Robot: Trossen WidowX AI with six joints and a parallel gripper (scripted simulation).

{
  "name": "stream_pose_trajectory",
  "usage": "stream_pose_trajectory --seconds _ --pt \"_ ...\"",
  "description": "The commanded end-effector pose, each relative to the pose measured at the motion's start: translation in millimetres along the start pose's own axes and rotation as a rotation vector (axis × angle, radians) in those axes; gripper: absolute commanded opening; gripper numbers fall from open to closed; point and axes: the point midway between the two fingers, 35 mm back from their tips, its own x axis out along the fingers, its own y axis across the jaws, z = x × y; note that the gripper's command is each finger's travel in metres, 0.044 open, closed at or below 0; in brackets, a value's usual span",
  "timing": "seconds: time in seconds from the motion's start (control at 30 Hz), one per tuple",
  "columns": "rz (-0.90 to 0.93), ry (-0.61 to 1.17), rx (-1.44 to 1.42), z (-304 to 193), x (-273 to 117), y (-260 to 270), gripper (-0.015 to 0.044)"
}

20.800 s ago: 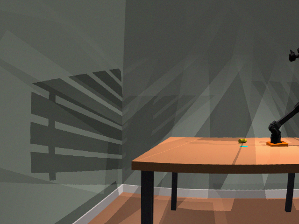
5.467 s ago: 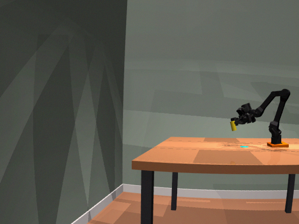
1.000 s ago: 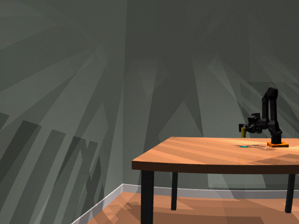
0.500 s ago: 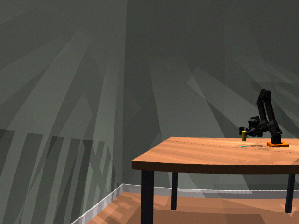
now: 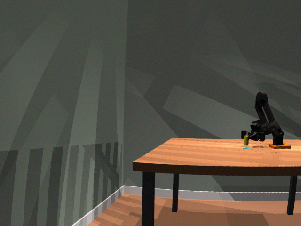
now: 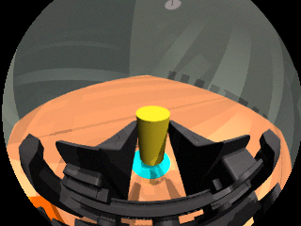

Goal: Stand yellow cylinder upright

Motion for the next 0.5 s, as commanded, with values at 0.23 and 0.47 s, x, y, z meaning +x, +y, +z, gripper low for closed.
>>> stream_pose_trajectory --seconds 0.23,0.47 --pt "0.006 0.013 -0.005 -16.0 3.8 1.1 0.0105" --pt "0.006 0.013 -0.005 -16.0 3.8 1.1 0.0105"
